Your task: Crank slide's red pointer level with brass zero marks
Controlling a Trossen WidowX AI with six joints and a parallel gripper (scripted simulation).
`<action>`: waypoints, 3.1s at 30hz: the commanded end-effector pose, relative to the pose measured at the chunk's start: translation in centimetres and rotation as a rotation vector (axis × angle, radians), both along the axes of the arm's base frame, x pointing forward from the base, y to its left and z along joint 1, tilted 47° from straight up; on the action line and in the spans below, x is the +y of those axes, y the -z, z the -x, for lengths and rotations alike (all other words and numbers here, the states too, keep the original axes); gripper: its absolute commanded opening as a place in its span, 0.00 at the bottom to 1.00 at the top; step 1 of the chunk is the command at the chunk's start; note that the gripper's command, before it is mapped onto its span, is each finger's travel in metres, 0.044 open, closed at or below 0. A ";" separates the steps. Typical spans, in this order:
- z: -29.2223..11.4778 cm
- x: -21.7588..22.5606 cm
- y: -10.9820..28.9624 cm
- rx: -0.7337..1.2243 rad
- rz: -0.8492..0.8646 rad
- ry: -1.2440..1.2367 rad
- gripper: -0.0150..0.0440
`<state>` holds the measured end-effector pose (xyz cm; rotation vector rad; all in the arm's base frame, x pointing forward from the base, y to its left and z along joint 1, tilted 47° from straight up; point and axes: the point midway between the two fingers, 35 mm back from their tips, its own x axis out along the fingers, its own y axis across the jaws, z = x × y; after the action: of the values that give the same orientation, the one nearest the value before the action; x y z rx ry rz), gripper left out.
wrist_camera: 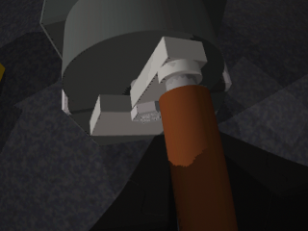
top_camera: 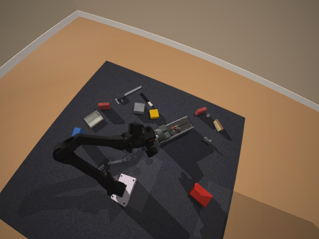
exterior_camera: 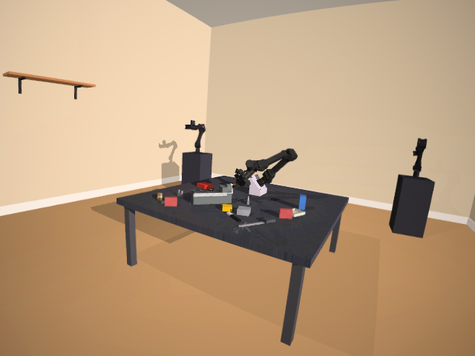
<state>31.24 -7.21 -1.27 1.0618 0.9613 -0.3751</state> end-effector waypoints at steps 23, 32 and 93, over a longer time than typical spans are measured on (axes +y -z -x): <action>0.9 0.1 1.6 0.023 0.004 0.008 0.25; 1.1 0.5 2.2 0.023 0.004 0.008 0.25; 0.0 3.7 3.8 0.023 0.005 0.009 0.25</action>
<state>31.27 -3.48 -5.10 1.0588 0.9759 -0.3974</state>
